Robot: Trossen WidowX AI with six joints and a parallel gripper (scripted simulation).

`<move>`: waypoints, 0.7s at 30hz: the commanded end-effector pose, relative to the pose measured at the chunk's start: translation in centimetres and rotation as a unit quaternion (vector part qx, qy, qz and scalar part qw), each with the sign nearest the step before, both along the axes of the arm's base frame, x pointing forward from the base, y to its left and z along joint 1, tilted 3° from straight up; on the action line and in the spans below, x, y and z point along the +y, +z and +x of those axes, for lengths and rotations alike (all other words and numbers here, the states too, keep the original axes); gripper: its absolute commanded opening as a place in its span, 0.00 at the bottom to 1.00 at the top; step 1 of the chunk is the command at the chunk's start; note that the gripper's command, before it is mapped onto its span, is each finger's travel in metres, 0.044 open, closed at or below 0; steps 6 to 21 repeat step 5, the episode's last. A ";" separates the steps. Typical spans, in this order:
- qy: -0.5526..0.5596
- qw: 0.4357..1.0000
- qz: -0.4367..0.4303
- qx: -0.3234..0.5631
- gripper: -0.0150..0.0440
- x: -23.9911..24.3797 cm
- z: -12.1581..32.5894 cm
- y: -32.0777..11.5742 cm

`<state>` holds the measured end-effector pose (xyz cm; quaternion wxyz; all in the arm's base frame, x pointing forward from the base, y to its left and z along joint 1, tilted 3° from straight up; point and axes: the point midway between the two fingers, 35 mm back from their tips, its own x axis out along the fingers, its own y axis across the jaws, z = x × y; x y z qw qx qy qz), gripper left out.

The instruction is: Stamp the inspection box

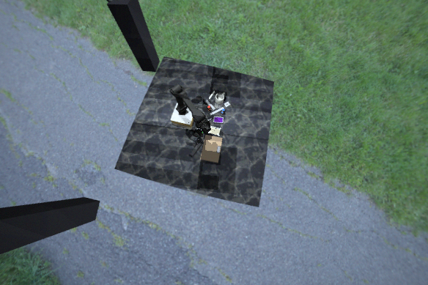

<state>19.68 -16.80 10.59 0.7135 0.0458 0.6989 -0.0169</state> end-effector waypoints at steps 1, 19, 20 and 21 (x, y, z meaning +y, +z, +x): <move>0.000 1.000 0.000 0.000 0.69 0.0 0.0 0.0; 0.000 1.000 0.000 0.000 0.69 0.0 0.0 0.0; 0.000 1.000 0.000 0.000 0.69 0.0 0.0 0.0; 0.000 1.000 0.000 0.000 0.69 0.0 0.0 0.0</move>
